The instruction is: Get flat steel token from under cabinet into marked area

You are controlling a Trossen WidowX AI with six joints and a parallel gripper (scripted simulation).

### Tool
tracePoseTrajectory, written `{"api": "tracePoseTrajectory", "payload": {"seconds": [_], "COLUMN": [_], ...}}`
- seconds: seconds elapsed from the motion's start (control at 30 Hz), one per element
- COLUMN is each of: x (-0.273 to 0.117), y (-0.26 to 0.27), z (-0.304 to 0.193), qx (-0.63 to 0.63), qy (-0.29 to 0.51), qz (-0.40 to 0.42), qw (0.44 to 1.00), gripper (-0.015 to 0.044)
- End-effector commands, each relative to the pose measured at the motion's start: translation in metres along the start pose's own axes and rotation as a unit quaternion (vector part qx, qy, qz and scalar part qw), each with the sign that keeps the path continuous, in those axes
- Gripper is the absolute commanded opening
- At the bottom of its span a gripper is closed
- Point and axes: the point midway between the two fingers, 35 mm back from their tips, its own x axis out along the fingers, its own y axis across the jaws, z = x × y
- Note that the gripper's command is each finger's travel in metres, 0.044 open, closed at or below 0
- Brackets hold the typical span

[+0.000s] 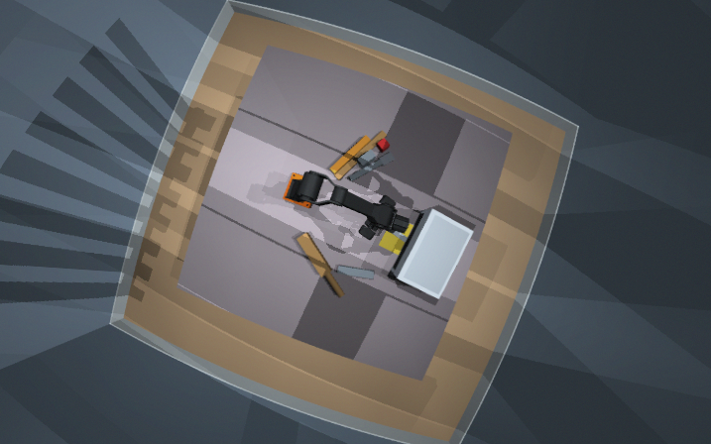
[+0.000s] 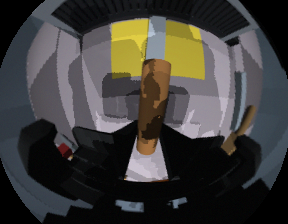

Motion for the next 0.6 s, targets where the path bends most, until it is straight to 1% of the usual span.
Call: {"api": "tracePoseTrajectory", "payload": {"seconds": [0.0,0.57], "x": [0.001,0.001], "y": [0.000,0.000], "z": [-0.006,-0.025], "qx": [0.001,0.001], "qy": [0.001,0.002], "qz": [-0.001,-0.001], "qw": [1.000,1.000], "gripper": [0.0000,0.0000]}}
